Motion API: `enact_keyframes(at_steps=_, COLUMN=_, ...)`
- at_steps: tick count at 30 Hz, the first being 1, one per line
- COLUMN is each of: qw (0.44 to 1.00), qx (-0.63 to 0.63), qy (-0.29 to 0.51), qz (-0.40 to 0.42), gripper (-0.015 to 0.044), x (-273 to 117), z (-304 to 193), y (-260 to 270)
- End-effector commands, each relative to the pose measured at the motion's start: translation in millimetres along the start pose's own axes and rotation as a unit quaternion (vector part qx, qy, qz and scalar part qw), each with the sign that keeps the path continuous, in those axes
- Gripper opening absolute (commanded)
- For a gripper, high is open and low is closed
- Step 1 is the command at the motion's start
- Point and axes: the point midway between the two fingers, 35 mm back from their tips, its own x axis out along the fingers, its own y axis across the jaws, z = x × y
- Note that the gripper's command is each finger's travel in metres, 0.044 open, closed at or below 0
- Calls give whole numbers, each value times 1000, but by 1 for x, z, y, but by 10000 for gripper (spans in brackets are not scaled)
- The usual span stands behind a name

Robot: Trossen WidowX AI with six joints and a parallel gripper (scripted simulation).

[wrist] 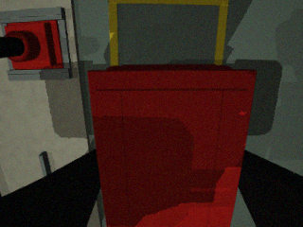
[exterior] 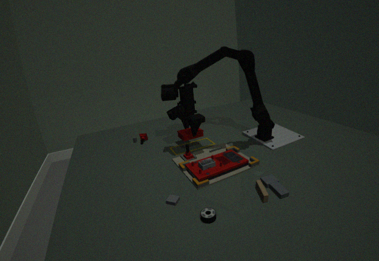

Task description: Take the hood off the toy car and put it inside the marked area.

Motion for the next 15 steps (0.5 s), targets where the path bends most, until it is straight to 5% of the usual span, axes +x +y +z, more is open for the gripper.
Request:
enact_keyframes(at_steps=1, qw=1000, qx=-1, qy=2, qz=-1, gripper=0, x=4, z=-1, y=0)
enact_keyframes(at_steps=15, qw=1000, qx=-1, qy=2, qz=-1, gripper=0, x=13, z=-1, y=0)
